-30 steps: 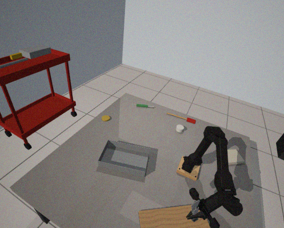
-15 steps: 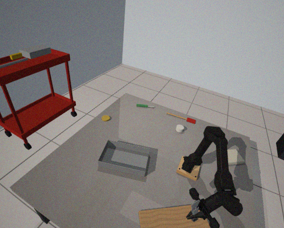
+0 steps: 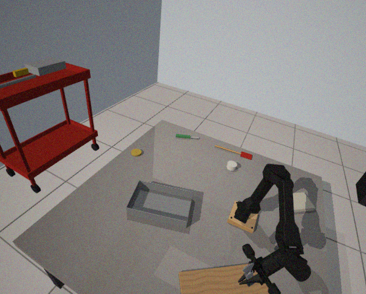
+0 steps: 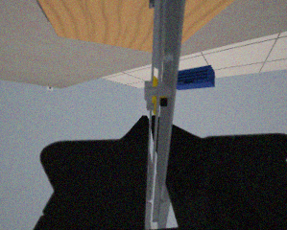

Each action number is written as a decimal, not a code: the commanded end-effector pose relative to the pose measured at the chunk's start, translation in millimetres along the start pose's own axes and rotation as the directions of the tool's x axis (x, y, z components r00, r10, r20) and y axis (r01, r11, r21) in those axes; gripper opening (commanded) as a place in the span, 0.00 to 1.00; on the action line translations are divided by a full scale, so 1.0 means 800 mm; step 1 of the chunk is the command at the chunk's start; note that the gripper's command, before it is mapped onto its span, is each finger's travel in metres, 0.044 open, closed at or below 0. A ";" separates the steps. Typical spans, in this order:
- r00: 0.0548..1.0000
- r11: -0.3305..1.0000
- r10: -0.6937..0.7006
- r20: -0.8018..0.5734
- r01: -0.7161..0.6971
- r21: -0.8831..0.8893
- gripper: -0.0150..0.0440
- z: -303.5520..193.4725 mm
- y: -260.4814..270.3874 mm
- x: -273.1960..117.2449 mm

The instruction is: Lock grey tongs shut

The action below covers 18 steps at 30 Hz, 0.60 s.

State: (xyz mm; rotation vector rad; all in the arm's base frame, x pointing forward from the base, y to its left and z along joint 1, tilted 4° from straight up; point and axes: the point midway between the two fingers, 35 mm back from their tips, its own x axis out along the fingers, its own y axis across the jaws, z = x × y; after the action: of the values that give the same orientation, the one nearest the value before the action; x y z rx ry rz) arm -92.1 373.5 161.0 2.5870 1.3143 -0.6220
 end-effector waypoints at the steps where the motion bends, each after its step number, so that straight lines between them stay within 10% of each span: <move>1: 0.998 1.000 -0.003 0.059 0.003 0.000 0.00 -0.007 -0.007 0.010; 18: 0.926 0.998 0.006 0.377 0.019 -0.061 0.00 0.003 -0.016 0.042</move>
State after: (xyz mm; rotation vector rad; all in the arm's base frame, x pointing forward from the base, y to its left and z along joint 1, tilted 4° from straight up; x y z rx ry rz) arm -86.5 399.8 143.0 2.3140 1.2078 -0.9347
